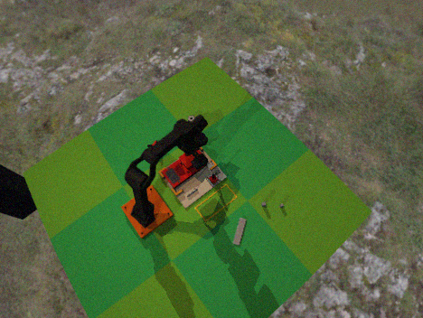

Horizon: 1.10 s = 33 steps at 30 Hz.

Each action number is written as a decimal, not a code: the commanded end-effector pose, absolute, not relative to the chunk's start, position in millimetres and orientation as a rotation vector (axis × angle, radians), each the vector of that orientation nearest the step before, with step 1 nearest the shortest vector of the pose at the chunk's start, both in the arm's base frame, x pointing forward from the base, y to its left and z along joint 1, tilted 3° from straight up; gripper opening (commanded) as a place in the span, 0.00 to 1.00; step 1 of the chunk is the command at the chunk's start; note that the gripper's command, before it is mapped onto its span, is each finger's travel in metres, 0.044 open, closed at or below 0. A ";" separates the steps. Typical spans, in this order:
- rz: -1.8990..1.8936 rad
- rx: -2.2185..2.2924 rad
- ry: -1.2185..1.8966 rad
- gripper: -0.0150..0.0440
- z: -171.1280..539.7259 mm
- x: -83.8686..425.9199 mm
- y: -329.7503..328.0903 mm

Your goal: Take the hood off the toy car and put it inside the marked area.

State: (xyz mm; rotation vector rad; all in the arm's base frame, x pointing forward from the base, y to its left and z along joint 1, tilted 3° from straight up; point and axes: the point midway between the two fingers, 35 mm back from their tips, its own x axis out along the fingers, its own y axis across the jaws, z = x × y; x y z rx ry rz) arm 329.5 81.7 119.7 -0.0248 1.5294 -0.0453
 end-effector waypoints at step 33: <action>-0.067 -0.022 1.524 0.25 135.7 311.7 -100.7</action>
